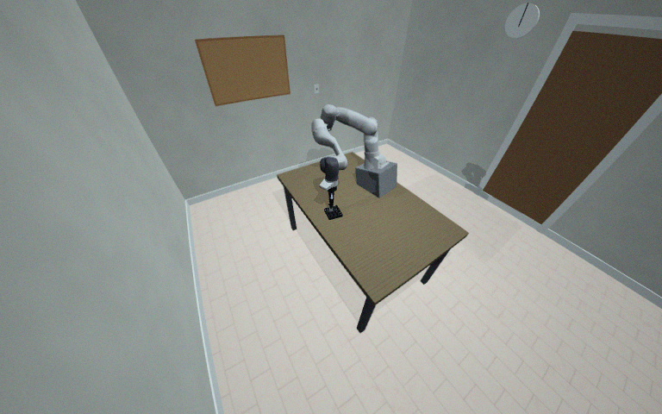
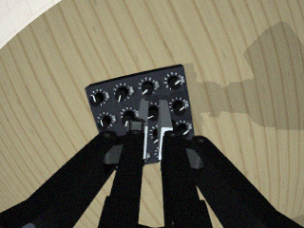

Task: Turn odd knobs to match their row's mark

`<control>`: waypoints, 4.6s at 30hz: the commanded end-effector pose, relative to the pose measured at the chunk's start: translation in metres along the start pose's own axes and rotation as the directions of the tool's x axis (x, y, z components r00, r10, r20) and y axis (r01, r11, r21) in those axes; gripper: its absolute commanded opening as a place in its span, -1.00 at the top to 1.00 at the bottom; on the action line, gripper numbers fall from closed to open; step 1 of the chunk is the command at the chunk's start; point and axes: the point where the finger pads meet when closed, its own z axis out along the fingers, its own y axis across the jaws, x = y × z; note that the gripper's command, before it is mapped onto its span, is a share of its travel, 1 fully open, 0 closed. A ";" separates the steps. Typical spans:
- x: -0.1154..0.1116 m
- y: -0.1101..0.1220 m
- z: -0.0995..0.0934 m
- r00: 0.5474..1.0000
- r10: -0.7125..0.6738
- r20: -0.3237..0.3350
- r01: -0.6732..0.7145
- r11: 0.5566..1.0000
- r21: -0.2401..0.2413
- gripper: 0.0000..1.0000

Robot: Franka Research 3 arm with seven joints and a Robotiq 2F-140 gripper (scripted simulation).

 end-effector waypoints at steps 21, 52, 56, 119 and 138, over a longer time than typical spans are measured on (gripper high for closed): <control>0.000 0.000 0.000 0.963 -0.268 0.006 0.268 0.963 0.002 0.90; 0.000 0.000 0.000 0.963 -0.270 0.006 0.270 0.963 0.002 0.77; 0.000 0.000 0.000 0.963 -0.270 0.006 0.270 0.963 0.002 0.77; 0.001 0.000 -0.113 0.963 -0.270 0.006 0.270 0.963 0.002 -1.00; 0.001 0.000 -0.137 0.963 -0.270 0.006 0.270 0.963 0.002 -1.00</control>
